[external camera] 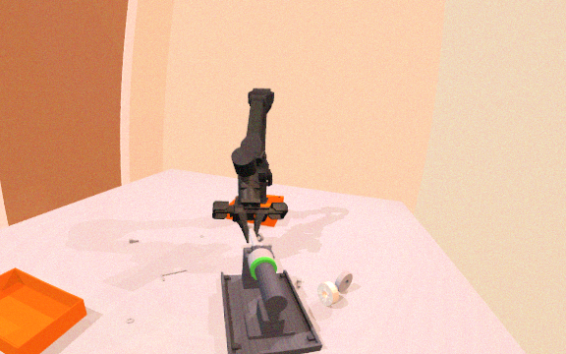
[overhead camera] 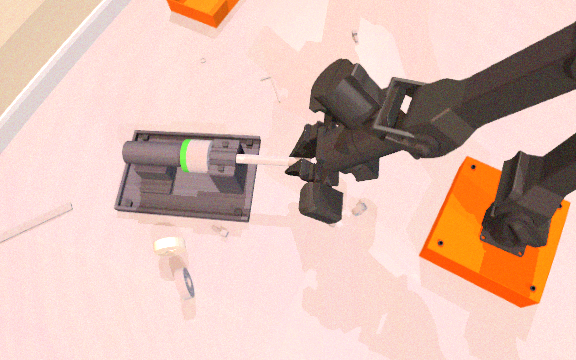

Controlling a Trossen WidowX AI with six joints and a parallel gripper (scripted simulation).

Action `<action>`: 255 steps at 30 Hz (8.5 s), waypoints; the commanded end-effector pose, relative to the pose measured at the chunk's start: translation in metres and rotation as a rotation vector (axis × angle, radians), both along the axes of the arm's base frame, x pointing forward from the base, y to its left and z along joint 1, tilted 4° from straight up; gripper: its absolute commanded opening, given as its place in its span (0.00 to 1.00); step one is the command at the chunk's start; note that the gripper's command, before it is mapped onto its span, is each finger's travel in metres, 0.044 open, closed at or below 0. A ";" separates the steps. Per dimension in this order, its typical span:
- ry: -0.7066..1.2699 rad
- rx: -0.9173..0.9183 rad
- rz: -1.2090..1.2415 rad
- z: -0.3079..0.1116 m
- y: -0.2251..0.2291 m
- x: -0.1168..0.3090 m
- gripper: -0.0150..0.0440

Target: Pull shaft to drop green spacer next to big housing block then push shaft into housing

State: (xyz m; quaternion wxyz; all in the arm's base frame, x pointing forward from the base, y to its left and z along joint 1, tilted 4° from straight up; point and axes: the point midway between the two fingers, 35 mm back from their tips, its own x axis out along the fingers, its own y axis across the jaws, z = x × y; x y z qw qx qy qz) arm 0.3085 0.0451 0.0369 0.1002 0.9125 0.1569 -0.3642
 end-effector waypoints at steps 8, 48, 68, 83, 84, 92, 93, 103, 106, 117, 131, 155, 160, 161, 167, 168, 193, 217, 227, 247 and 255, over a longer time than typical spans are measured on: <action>-0.001 -0.001 0.004 0.000 0.000 -0.001 0.25; 0.000 -0.001 0.004 0.000 -0.002 -0.005 0.25; 0.000 -0.001 0.004 0.000 -0.003 -0.007 0.25; 0.000 -0.001 0.004 0.000 -0.003 -0.009 0.25; 0.000 -0.001 0.004 0.000 -0.003 -0.009 0.25; 0.000 -0.001 0.004 0.000 -0.004 -0.010 0.25; 0.000 -0.001 0.004 0.000 -0.004 -0.010 0.25; 0.000 -0.001 0.004 0.000 -0.004 -0.011 0.25; 0.000 -0.001 0.004 0.000 -0.004 -0.011 0.25; 0.000 -0.001 0.004 0.000 -0.005 -0.012 0.25; 0.000 -0.001 0.004 0.000 -0.005 -0.014 0.25; 0.000 -0.002 0.004 0.000 -0.006 -0.016 0.25; 0.000 -0.002 0.004 0.000 -0.006 -0.016 0.25; 0.000 -0.002 0.004 0.000 -0.006 -0.016 0.25; 0.000 -0.002 0.004 0.000 -0.007 -0.017 0.25; 0.000 -0.002 0.004 0.000 -0.007 -0.017 0.25; 0.000 -0.001 0.004 0.001 -0.006 -0.015 0.25; 0.000 -0.001 0.004 0.002 -0.003 -0.008 0.25; 0.000 -0.001 0.004 0.002 -0.002 -0.005 0.25; -0.001 -0.001 0.004 0.002 0.000 0.001 0.25; -0.001 -0.001 0.004 0.002 0.001 0.003 0.25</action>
